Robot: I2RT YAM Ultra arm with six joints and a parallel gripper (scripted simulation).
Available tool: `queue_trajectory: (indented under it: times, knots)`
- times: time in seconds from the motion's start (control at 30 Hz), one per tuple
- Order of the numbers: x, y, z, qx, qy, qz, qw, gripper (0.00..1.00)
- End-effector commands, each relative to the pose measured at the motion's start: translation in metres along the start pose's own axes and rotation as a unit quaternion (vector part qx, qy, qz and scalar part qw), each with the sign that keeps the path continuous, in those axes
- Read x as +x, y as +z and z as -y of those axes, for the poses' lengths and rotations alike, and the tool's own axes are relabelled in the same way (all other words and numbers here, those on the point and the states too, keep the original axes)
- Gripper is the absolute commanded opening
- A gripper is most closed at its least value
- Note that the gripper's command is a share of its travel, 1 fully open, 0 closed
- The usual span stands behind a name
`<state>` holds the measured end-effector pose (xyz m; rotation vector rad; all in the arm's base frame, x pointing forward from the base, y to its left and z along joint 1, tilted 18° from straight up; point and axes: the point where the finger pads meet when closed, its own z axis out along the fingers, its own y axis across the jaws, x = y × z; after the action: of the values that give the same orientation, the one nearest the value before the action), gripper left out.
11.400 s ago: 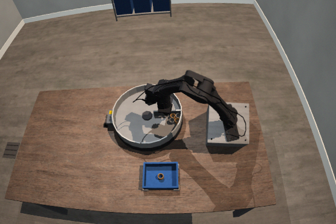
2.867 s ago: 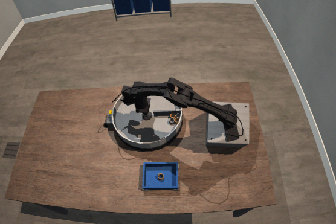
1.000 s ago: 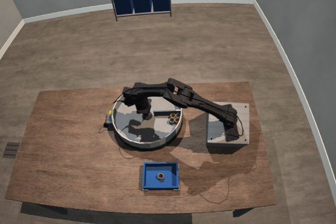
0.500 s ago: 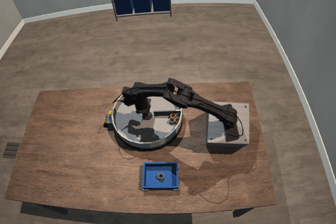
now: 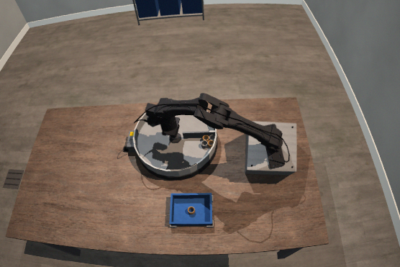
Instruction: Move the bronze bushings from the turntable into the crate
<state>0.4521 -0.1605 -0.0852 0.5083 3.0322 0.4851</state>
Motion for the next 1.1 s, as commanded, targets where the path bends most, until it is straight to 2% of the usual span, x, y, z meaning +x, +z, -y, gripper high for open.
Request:
queue_trajectory:
  times: [0.0, 0.67, 0.87, 1.07]
  knots:
    - [-0.004, -0.002, 0.001, -0.003, 0.005, 0.003, 1.0, 0.0]
    - [-0.008, -0.001, 0.0, -0.002, 0.002, 0.01, 1.0, 0.0]
    - [0.004, 0.011, 0.0, -0.004, 0.005, -0.006, 1.0, 0.0]
    - [0.001, 0.009, 0.0, -0.004, 0.004, -0.002, 1.0, 0.0]
